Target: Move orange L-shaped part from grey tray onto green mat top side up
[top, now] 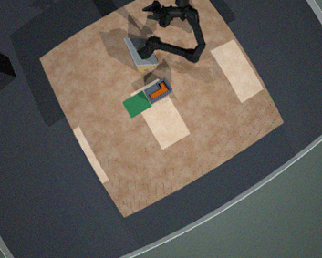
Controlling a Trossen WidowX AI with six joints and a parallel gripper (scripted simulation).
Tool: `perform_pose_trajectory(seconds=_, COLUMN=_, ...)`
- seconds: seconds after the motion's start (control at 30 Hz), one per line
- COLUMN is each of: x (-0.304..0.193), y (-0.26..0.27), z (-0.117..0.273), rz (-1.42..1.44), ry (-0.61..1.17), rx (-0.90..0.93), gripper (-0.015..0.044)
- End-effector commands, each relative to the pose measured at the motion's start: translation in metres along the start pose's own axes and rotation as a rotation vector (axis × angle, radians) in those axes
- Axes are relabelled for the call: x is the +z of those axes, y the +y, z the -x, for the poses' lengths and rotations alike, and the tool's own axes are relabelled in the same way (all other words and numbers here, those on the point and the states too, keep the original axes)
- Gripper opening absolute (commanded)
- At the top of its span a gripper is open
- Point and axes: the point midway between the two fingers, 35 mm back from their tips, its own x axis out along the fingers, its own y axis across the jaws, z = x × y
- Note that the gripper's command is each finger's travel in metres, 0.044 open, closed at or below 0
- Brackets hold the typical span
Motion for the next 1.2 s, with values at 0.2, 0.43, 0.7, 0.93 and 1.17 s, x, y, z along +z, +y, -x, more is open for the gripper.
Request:
perform_pose_trajectory(seconds=0.2, x=0.012, y=-0.020, z=-0.022, rz=0.345, ry=-0.128, rx=-0.166, gripper=0.0216)
perform_pose_trajectory(seconds=0.43, x=0.036, y=-0.055, z=-0.048, rz=0.807, ry=-0.255, rx=-0.441, gripper=0.0180)
perform_pose_trajectory(seconds=0.7, x=0.089, y=-0.108, z=-0.061, rz=1.489, ry=-0.259, rx=-0.933, gripper=0.0180)
perform_pose_trajectory(seconds=0.93, x=0.139, y=-0.146, z=-0.052, rz=1.936, ry=-0.109, rx=-1.408, gripper=0.0180)
perform_pose_trajectory(seconds=1.17, x=0.179, y=-0.167, z=-0.037, rz=2.221, ry=0.122, rx=-1.793, gripper=0.0180)
